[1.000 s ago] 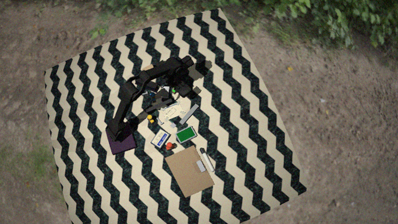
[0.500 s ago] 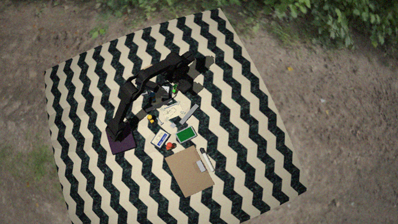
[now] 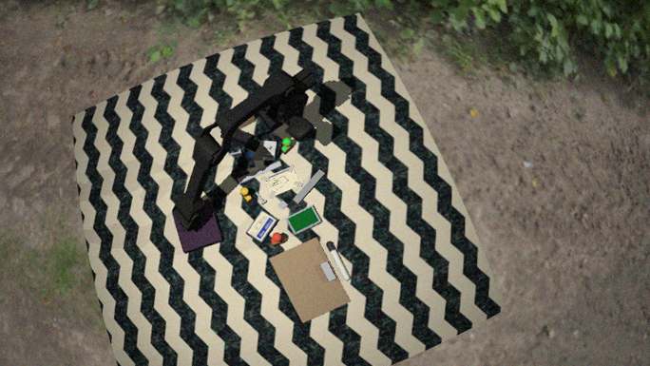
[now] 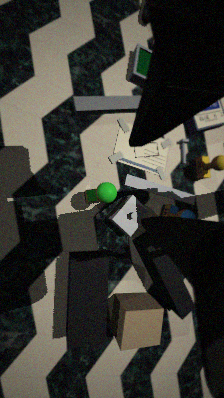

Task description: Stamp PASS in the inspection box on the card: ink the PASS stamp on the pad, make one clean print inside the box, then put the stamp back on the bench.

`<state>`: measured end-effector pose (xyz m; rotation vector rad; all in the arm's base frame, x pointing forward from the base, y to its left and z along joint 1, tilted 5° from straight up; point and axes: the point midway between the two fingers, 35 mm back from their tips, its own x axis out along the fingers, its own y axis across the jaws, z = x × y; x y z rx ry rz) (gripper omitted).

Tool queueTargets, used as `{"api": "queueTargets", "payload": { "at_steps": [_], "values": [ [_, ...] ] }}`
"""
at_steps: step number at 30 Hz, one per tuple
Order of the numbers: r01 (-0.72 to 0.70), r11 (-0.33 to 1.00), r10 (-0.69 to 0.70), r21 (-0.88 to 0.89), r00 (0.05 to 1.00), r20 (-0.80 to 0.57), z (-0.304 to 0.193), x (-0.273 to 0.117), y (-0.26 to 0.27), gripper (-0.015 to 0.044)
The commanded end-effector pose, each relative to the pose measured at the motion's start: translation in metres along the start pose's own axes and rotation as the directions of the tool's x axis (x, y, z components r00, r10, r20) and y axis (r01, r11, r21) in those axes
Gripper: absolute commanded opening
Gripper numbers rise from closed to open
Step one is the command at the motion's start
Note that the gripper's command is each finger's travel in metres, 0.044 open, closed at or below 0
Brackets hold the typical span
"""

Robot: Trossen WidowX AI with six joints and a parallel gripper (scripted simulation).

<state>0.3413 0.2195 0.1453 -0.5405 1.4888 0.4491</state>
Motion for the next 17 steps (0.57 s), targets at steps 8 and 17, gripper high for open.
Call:
{"api": "queueTargets", "payload": {
  "at_steps": [8,17],
  "values": [
    [-0.001,1.0,0.001,0.006,1.0,0.001,-0.0004,-0.0021,0.0001,0.0253],
    [0.0,1.0,0.0,0.0,1.0,0.003,0.0001,-0.0018,0.0,0.0253]
  ]
}}
